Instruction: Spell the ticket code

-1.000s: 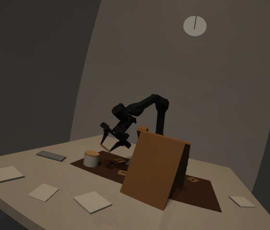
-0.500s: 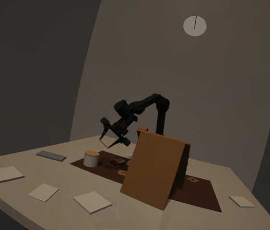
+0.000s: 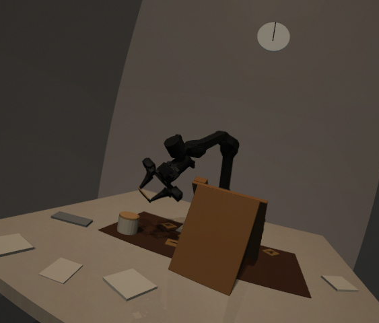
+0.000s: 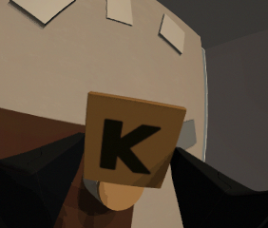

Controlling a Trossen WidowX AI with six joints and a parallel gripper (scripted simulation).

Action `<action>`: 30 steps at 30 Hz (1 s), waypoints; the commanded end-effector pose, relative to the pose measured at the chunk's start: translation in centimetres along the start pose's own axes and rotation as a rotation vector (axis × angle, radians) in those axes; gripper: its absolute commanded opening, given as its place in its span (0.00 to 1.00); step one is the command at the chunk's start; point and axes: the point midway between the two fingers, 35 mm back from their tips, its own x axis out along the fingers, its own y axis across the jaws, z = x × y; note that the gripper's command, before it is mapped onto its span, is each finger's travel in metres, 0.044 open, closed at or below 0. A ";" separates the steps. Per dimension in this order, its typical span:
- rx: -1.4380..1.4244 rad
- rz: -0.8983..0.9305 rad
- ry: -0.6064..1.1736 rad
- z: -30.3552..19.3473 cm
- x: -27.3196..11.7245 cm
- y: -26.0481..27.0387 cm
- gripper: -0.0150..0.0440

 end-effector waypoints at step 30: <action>0.463 -0.127 -0.217 5.8 -4.2 -3.4 0.25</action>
